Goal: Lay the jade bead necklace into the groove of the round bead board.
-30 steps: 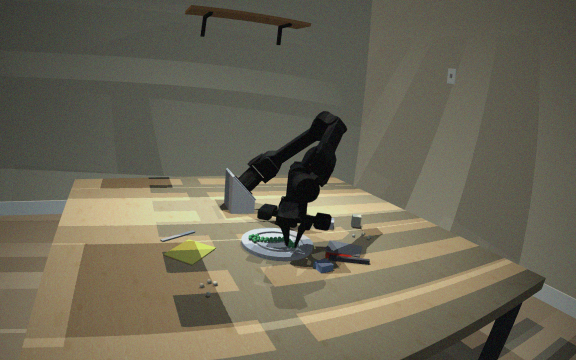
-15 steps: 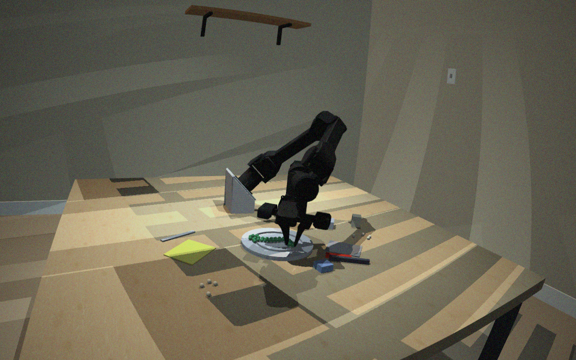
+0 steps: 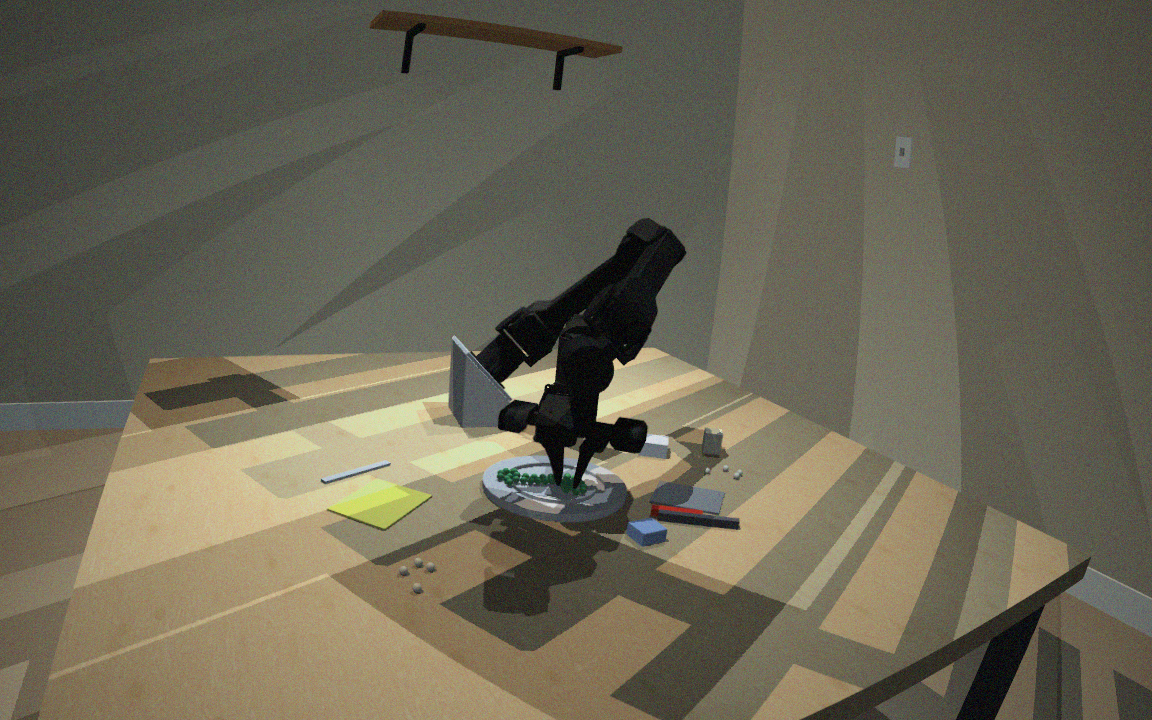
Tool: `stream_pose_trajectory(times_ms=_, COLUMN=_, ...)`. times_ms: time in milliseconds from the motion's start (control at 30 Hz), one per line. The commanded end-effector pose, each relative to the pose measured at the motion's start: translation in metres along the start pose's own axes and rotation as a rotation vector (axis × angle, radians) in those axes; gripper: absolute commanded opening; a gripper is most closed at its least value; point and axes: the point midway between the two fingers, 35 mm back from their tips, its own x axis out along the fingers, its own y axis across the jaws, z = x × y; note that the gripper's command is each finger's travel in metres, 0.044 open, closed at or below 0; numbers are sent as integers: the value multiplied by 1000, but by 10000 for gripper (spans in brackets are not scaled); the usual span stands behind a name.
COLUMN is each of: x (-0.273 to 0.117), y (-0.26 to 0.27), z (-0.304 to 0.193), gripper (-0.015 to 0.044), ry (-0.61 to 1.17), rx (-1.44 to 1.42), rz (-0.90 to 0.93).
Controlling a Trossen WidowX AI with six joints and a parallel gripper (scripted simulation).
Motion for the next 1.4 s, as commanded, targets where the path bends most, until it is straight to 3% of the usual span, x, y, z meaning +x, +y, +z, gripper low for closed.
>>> stream_pose_trajectory(times_ms=0, x=4, y=-5, z=0, gripper=0, ry=9, rx=4, rz=-7)
stream_pose_trajectory(times_ms=500, x=8, y=-5, z=0, gripper=0, ry=10, rx=4, rz=-6)
stream_pose_trajectory(times_ms=1067, x=4, y=-4, z=0, gripper=440, ry=8, rx=3, rz=-5)
stream_pose_trajectory(times_ms=1367, x=4, y=-4, z=0, gripper=440, ry=9, rx=4, rz=-7)
